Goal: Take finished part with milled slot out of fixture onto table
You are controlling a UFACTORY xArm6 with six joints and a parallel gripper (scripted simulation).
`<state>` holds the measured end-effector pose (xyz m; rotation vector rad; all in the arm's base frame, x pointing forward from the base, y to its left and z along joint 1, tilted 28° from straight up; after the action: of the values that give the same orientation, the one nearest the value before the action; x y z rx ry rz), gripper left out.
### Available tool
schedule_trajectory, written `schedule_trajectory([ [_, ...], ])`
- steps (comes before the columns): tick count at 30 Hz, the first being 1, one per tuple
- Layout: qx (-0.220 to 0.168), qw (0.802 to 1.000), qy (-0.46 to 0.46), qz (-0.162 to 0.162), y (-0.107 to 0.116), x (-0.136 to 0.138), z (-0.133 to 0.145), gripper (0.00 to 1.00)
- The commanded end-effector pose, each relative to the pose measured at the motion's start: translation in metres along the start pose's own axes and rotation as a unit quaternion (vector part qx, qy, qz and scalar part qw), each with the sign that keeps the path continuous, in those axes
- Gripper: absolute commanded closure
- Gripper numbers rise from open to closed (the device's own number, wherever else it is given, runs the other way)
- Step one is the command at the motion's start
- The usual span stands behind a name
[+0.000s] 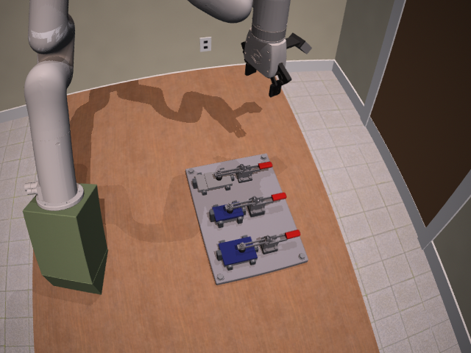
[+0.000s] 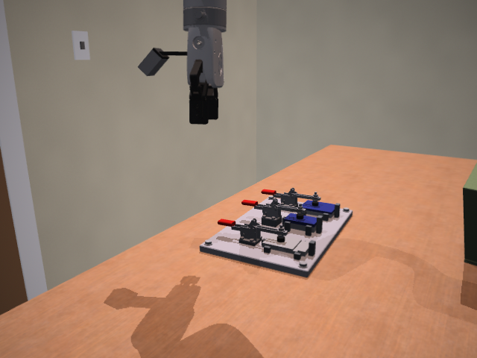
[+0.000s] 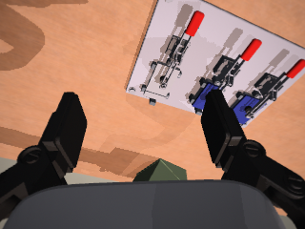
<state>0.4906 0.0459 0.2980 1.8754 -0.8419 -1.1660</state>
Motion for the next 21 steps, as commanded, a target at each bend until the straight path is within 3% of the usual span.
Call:
schedule_trajectory([
  [1,0.002,0.999,-0.046,0.003,-0.017,0.007,0.036,0.00],
  [6,0.002,0.998,-0.056,0.004,-0.021,0.008,0.045,0.00],
  [8,0.001,0.996,-0.093,0.009,-0.035,0.013,0.076,0.00],
  [21,-0.005,0.984,-0.178,0.028,-0.064,0.022,0.156,0.00],
])
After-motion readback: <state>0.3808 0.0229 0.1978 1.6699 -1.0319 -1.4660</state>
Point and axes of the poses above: the point where the finger pads meet when closed, its own y axis back along the fingers, its own x axis across the jaws, z = x × y, the point moved 10 cm from there along y, back along the fingers, and after that the axes turned 1 degree about -y, right-handed, at the moved point
